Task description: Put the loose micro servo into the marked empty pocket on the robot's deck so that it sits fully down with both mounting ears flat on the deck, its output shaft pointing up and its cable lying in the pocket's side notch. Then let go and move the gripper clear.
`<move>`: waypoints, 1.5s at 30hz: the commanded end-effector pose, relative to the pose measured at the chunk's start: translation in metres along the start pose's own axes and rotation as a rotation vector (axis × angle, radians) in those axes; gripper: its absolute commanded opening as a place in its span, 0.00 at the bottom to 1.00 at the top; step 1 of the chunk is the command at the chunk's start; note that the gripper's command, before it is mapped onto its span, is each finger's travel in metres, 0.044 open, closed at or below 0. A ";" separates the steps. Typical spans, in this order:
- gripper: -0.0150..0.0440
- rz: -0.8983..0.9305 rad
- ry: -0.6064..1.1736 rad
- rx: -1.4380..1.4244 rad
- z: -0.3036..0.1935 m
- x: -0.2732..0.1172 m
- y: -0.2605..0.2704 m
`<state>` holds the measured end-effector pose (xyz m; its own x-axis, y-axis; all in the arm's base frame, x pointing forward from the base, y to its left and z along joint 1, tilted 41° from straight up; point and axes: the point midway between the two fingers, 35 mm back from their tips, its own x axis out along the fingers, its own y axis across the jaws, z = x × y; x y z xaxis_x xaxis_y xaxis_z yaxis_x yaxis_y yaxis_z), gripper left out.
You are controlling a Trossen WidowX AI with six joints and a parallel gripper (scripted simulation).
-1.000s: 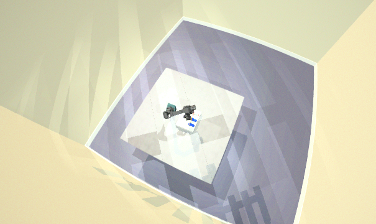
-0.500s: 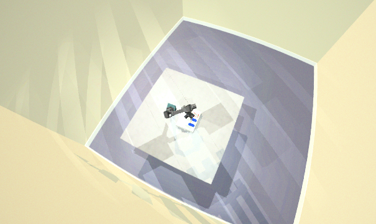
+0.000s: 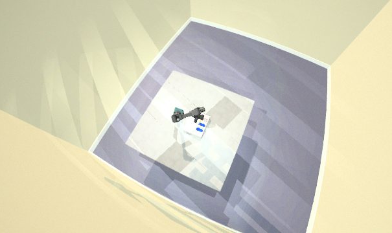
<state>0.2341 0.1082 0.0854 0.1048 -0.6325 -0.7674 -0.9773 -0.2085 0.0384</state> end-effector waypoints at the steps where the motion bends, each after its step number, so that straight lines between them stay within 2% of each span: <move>1: 0.25 0.002 -0.001 -0.157 0.006 0.000 0.000; 45: 0.25 0.009 0.002 -1.683 0.046 0.003 0.005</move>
<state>0.2223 0.1364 0.0572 0.1035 -0.6391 -0.7622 0.1742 -0.7428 0.6465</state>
